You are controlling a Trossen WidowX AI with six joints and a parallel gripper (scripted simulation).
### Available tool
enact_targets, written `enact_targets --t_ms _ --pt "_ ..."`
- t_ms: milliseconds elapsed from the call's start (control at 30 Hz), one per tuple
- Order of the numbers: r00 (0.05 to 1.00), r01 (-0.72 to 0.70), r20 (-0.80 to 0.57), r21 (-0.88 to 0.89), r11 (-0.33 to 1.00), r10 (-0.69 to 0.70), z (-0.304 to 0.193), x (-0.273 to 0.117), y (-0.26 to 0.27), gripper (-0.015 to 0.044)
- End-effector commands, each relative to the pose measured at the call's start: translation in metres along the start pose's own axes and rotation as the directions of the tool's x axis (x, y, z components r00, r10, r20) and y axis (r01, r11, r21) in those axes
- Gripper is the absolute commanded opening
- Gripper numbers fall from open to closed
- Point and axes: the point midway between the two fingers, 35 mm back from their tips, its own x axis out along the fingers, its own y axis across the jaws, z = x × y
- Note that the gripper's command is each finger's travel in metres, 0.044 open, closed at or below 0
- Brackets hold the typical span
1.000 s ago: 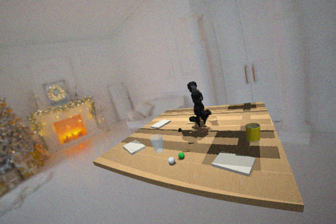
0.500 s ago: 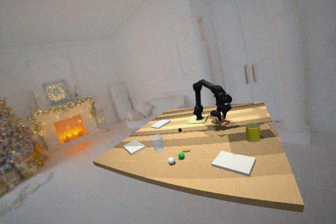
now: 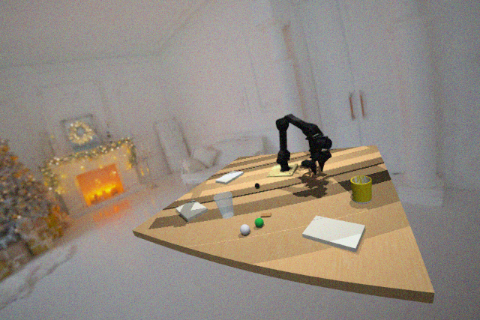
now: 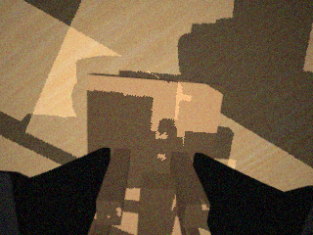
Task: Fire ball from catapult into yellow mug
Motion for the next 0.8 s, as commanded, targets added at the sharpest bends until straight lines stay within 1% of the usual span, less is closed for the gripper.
enact_targets --t_ms 0,600,633,767 --pt "1.000 0.004 -0.002 0.004 1.000 -0.004 0.000 0.007 -0.001 0.0000" --pt "1.000 0.004 -0.002 0.004 1.000 -0.004 -0.001 0.037 -0.001 0.0000" --pt "1.000 0.000 -0.001 0.005 1.000 0.000 0.000 0.031 0.000 0.0000" --pt "1.000 0.000 -0.001 0.005 1.000 0.000 0.000 0.031 0.000 0.0000"
